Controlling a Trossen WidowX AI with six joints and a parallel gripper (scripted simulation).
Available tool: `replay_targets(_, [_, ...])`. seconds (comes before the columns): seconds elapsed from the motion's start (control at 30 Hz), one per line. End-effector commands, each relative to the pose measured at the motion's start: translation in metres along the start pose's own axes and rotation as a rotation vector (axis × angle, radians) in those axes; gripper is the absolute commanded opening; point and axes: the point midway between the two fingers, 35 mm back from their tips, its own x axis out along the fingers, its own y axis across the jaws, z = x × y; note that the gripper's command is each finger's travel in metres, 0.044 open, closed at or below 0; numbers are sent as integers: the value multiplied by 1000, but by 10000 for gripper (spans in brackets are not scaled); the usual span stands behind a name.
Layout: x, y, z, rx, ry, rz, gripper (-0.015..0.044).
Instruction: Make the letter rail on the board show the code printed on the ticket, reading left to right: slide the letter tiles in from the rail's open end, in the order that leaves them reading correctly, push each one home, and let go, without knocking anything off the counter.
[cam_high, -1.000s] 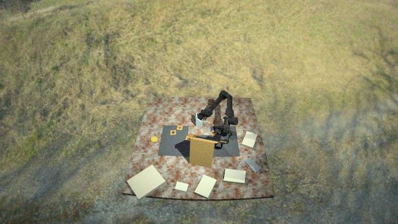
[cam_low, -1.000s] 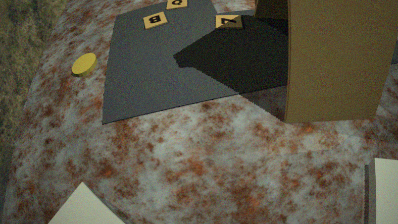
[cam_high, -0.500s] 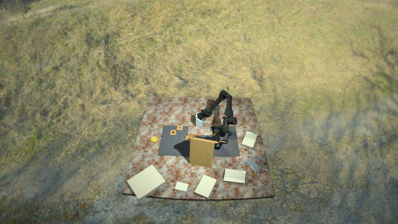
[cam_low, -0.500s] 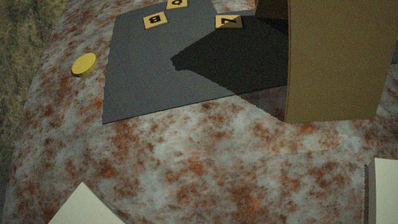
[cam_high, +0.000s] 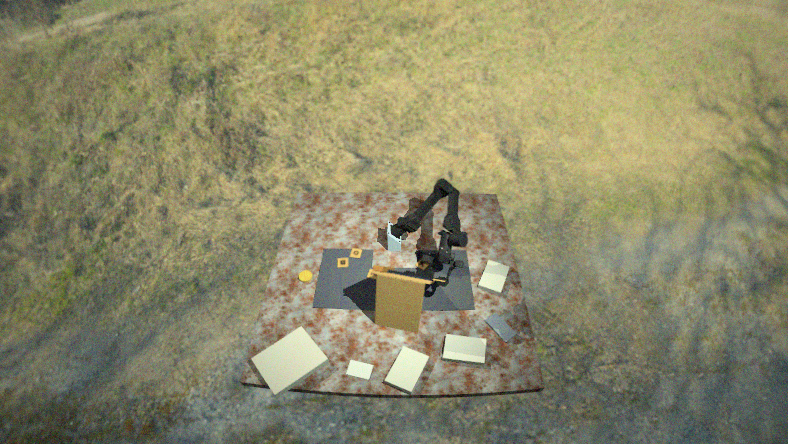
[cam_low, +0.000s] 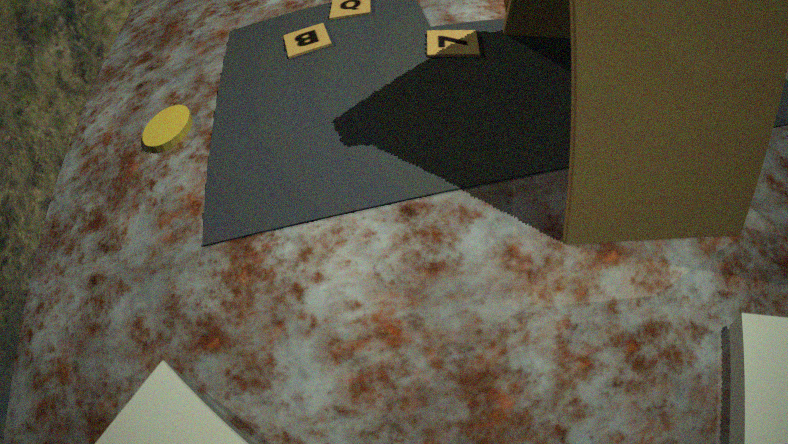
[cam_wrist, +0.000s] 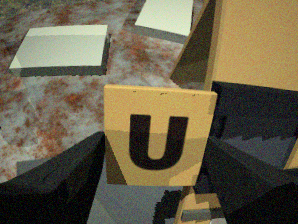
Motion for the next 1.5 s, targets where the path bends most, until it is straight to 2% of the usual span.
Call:
replay_targets(0.0, [0, -3, -1, -3, 2, 0, 0])
replay_targets(1.47, [1, -25, -1, -3, 3, -2, 0])
